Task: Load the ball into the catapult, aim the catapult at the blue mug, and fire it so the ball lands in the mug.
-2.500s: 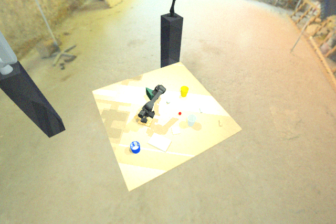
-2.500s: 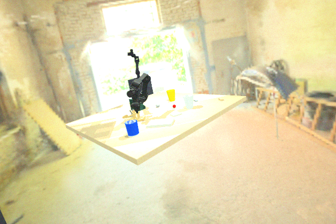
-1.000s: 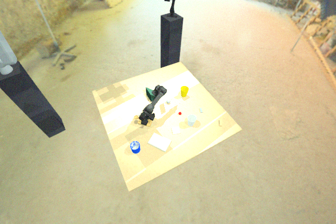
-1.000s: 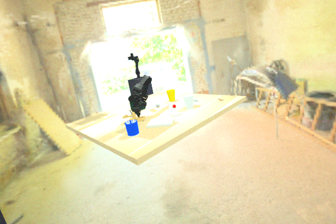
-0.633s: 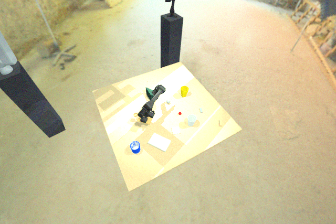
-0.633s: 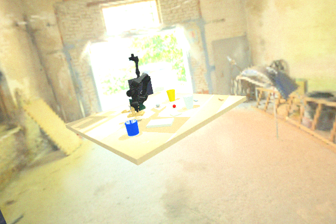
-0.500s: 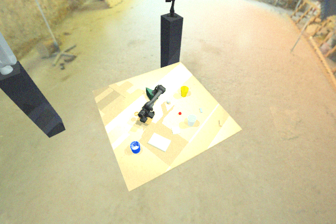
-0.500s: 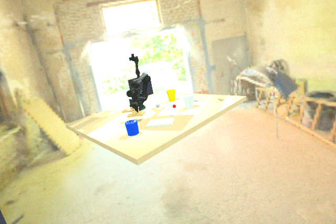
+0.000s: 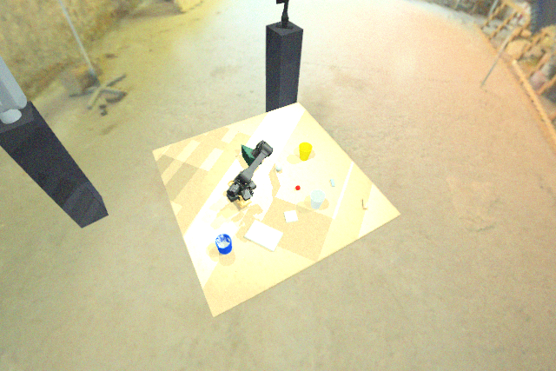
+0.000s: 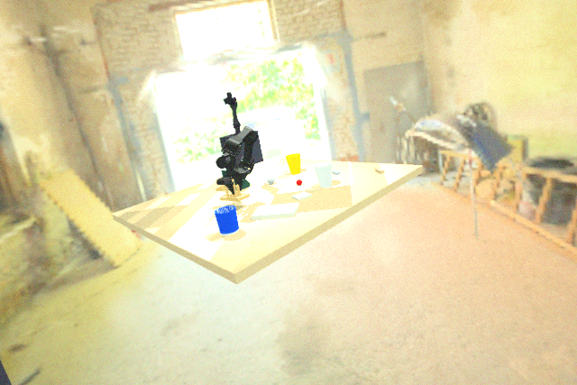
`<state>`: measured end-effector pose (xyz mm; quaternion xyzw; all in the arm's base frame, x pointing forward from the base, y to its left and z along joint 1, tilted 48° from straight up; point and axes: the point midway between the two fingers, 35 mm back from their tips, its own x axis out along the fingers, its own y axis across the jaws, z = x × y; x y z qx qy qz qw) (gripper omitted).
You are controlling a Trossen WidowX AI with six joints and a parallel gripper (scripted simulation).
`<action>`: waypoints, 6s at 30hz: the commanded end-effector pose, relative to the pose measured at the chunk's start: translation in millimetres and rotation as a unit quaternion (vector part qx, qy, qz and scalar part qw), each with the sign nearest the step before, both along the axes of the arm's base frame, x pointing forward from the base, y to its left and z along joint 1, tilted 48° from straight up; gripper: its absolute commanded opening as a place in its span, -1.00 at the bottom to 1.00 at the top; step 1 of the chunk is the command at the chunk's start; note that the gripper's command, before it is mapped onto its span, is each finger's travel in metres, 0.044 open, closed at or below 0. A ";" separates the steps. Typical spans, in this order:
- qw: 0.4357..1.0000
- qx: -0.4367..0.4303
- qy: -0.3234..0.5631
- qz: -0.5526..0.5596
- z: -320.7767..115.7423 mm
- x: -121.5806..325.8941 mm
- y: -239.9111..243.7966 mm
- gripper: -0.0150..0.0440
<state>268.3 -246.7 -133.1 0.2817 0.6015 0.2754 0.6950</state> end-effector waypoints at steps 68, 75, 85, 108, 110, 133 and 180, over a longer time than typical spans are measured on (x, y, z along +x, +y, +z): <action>0.995 0.004 0.063 -0.073 26.4 -4.0 -43.3 1.00; 0.995 0.000 0.057 -0.077 23.4 -1.3 -42.6 1.00; 0.998 0.004 0.048 -0.049 1.7 1.6 -18.6 1.00; 0.998 0.002 0.043 -0.042 -22.0 7.0 5.4 1.00; 0.998 0.002 0.042 -0.042 -24.2 7.4 7.8 1.00; 0.998 0.000 0.042 -0.040 -37.9 8.7 22.0 0.47; 0.909 0.047 0.299 -0.287 -17.8 -3.9 -22.3 -0.49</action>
